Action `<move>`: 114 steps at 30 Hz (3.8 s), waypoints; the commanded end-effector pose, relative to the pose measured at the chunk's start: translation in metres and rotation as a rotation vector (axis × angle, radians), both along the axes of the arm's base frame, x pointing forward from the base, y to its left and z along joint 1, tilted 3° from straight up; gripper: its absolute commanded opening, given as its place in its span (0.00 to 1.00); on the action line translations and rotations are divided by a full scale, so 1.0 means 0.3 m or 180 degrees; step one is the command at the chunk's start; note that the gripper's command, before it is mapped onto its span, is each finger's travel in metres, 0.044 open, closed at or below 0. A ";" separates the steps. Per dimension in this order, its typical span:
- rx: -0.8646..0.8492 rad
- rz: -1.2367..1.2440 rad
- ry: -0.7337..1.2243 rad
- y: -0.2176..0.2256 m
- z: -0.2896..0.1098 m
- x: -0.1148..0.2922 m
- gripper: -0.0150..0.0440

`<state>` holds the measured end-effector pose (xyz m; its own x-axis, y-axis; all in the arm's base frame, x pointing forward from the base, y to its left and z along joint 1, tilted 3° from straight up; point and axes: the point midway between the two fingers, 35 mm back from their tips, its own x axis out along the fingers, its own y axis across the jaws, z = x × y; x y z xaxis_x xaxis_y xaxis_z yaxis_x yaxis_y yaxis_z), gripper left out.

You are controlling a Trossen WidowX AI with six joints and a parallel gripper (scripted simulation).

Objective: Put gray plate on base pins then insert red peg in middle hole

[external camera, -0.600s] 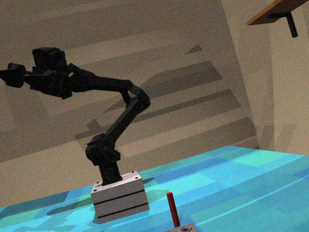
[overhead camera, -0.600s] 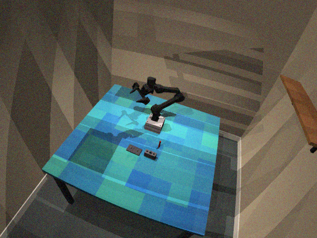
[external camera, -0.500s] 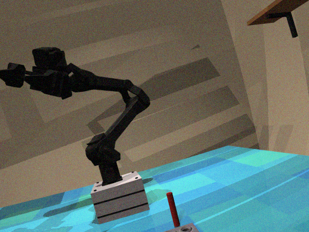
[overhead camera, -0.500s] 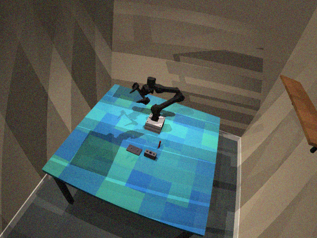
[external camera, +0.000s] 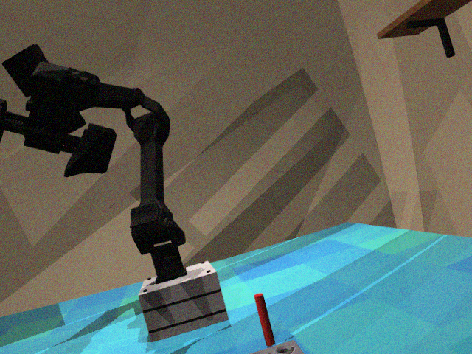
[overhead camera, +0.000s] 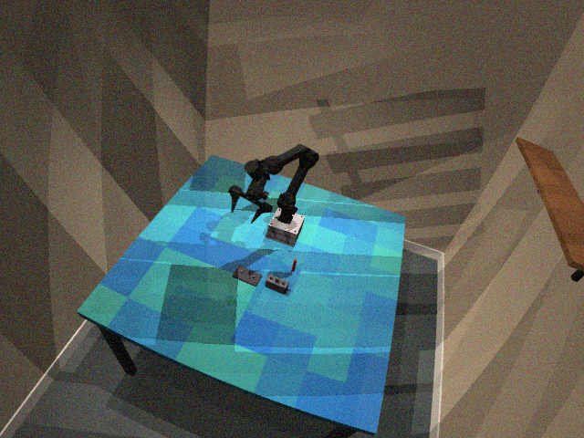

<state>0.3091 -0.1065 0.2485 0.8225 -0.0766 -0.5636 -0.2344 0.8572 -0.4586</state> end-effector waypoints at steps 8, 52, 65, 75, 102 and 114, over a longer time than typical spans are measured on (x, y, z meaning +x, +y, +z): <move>-0.0554 0.1567 0.1744 0.333 -0.366 0.216 1.00; -0.1327 0.2969 0.3048 0.639 -0.892 0.168 1.00; -0.1327 0.2969 0.3048 0.638 -0.962 0.165 1.00; -0.1327 0.2969 0.3049 0.637 -1.015 0.160 1.00; -0.1327 0.2969 0.3049 0.636 -1.033 0.158 0.29; -0.1327 0.2969 0.3047 0.647 -0.927 0.173 0.25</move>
<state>0.3575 0.0866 -0.0421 -0.0348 -0.0194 -0.9992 -0.9980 0.0537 0.0338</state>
